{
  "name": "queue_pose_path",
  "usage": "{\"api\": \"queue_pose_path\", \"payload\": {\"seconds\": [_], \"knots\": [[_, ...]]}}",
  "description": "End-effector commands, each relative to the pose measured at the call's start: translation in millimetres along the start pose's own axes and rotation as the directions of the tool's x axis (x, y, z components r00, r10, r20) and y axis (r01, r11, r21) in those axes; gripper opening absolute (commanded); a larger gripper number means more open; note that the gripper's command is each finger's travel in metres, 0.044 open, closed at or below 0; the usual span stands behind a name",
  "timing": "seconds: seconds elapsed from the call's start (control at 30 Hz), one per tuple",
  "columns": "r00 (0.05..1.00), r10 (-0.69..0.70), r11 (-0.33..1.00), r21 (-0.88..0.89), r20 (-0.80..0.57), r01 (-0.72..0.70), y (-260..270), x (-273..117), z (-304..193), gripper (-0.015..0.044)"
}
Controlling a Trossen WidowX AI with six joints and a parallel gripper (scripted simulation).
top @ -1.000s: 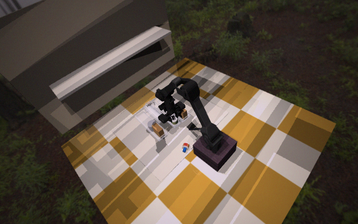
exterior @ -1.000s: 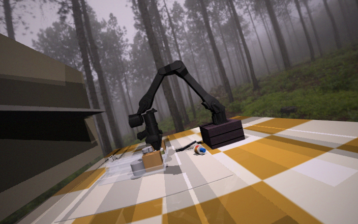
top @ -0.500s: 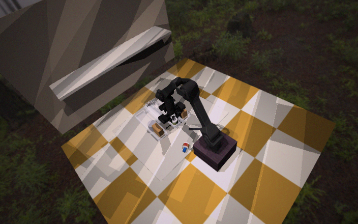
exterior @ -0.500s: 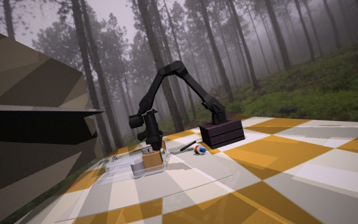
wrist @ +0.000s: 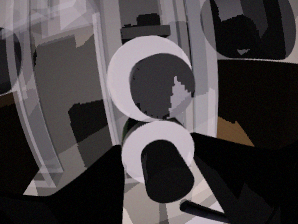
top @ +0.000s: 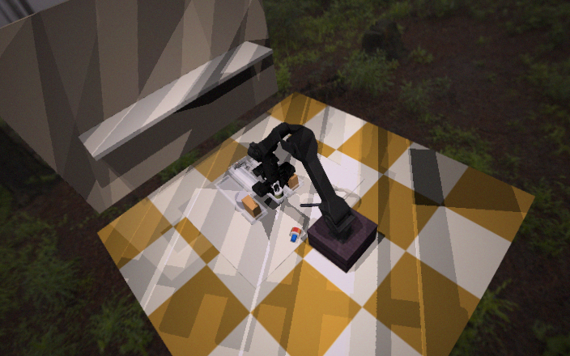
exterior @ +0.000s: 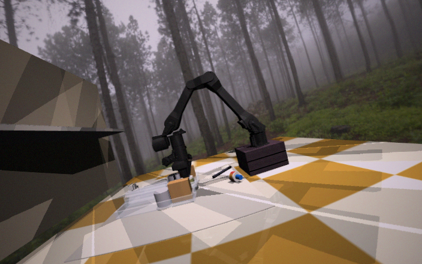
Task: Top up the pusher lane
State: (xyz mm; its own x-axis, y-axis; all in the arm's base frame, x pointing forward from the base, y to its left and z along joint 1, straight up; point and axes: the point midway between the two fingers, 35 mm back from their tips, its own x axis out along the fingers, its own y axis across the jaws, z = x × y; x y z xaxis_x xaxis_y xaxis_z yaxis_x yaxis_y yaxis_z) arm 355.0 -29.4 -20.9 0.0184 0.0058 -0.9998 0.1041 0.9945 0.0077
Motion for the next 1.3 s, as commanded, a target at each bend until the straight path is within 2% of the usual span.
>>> {"api": "queue_pose_path", "payload": {"seconds": [0.0,1.27], "knots": [[1.0,0.0,1.0,-0.005,0.019,0.0,0.1,0.3,3.8,0.0],[1.0,0.0,1.0,-0.005,0.018,0.0,0.1,0.6,-2.6,0.0]]}}
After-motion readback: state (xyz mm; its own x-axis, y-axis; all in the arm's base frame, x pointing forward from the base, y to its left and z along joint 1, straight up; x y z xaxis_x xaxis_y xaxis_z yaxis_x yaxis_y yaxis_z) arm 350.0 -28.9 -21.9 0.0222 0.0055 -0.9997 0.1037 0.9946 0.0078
